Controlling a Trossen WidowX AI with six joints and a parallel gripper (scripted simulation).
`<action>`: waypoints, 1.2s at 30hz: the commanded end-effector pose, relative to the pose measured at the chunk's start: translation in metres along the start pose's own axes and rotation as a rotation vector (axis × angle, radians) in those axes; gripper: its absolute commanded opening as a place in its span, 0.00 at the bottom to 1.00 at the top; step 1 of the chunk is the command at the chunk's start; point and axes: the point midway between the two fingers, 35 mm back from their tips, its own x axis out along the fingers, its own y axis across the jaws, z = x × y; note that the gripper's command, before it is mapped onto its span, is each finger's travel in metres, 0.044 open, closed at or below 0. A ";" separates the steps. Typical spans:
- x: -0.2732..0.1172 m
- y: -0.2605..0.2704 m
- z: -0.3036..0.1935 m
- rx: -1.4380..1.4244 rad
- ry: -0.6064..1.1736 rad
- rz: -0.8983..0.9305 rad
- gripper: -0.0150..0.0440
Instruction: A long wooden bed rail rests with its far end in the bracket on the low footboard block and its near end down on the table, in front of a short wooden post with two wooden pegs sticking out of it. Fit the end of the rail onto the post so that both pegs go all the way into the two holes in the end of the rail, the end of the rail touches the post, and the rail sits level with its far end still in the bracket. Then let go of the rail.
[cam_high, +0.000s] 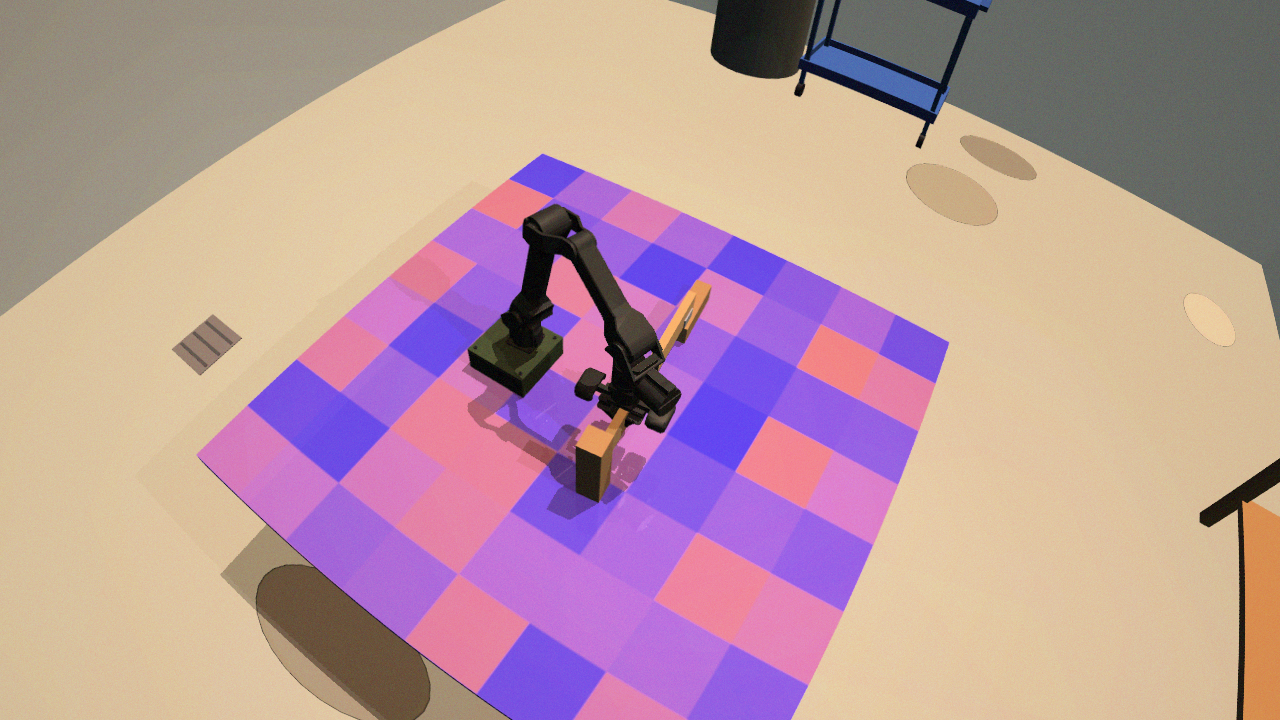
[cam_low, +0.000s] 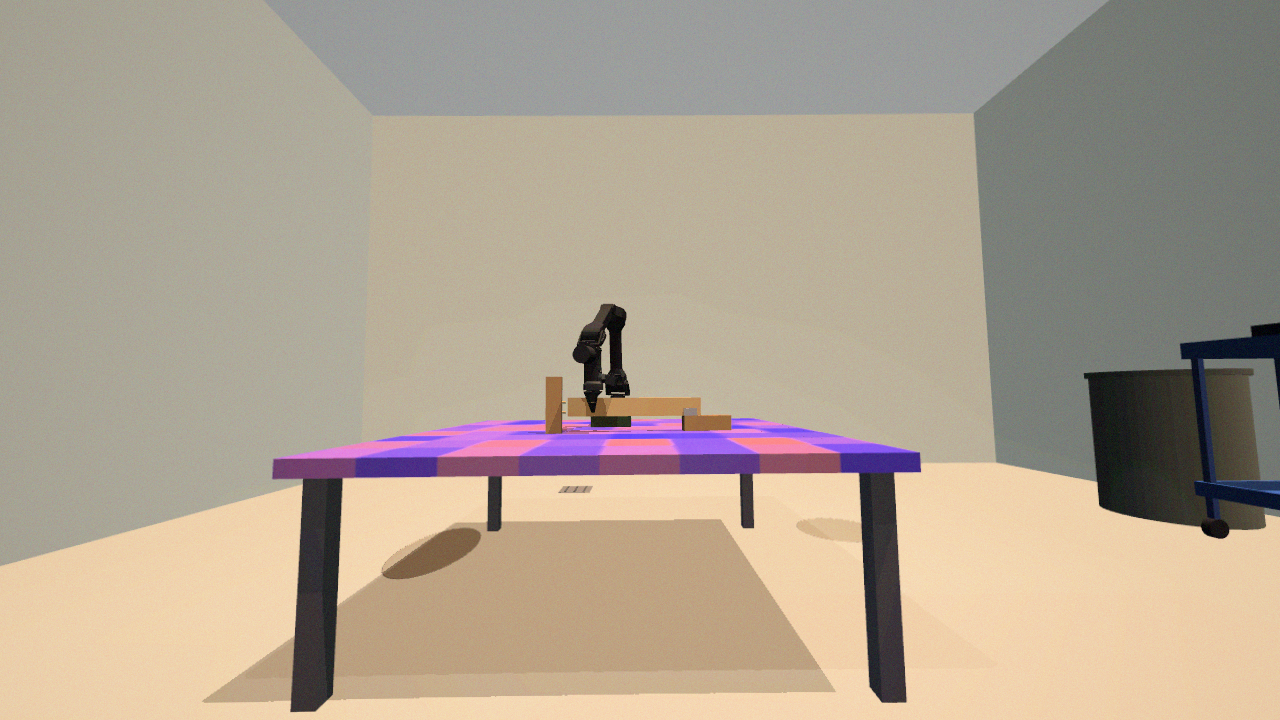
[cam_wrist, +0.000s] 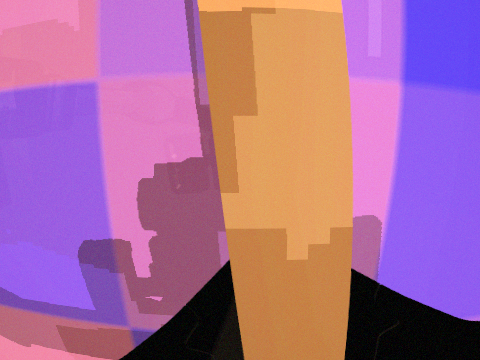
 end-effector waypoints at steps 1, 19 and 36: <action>-0.003 -0.003 -0.004 -0.003 0.006 -0.010 0.25; -0.003 -0.003 -0.009 -0.003 0.006 -0.010 0.25; -0.003 -0.003 -0.014 -0.003 0.007 -0.010 0.25</action>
